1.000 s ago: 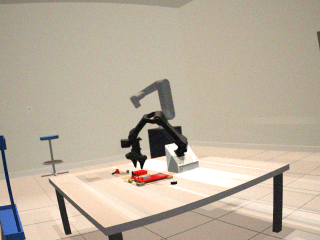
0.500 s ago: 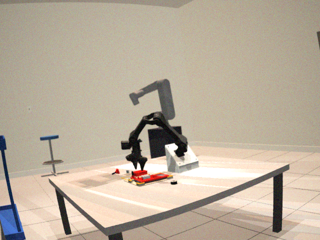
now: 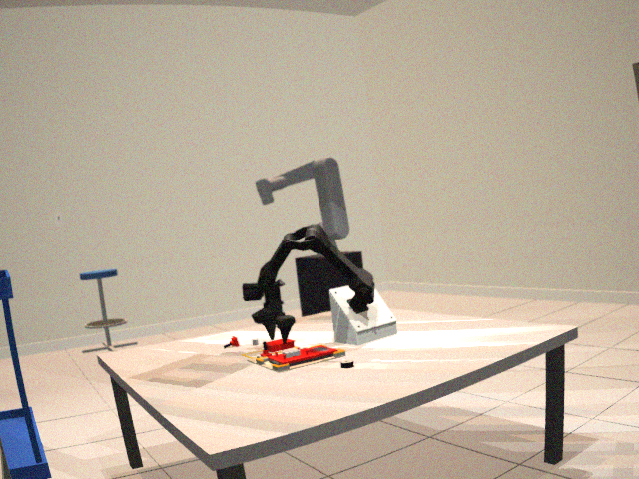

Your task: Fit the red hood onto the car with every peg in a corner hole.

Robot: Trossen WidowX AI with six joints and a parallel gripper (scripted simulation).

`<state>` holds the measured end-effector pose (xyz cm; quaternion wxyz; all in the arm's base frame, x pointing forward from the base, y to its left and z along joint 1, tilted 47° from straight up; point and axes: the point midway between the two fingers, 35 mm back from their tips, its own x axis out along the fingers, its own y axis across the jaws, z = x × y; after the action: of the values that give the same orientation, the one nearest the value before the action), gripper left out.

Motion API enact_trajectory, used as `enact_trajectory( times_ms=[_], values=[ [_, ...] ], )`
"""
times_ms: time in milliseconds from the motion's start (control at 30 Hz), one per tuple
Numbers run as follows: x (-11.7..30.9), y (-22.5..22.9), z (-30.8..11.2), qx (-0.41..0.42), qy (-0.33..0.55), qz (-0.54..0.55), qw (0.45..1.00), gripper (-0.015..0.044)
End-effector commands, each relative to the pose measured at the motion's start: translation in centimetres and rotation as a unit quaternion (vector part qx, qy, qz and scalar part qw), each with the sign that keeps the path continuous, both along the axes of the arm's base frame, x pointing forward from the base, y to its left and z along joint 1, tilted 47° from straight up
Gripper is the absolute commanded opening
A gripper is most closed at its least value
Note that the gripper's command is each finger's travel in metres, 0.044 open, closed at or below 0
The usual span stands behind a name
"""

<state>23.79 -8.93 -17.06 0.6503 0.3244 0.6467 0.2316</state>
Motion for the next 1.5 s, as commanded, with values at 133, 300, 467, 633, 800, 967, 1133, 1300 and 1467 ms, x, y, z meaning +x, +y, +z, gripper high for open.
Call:
enact_trajectory(
  times_ms=[133, 300, 467, 633, 800, 967, 1133, 1300, 1467],
  values=[
    [0.1, 0.3, -0.3, 0.001, 0.000, -0.003, 1.000, 0.0440],
    [0.1, 0.5, -0.4, 0.001, 0.000, -0.003, 1.000, 0.0440],
    [0.1, 0.7, -0.6, 0.001, 0.000, -0.003, 1.000, 0.0440],
    [0.1, 0.9, -0.8, 0.001, 0.000, -0.003, 1.000, 0.0440],
    [0.1, 1.0, -1.0, 0.001, 0.000, -0.003, 1.000, 0.0440],
    [0.1, 1.2, -1.1, 0.001, 0.000, -0.003, 1.000, 0.0440],
    [0.1, 1.2, -1.1, 0.000, 0.000, 0.000, 1.000, 0.0387],
    [0.1, 1.2, -1.1, 0.000, 0.000, 0.000, 1.000, 0.0315],
    [0.1, 1.2, -1.1, 0.000, 0.000, 0.000, 1.000, 0.0282]
  ],
)
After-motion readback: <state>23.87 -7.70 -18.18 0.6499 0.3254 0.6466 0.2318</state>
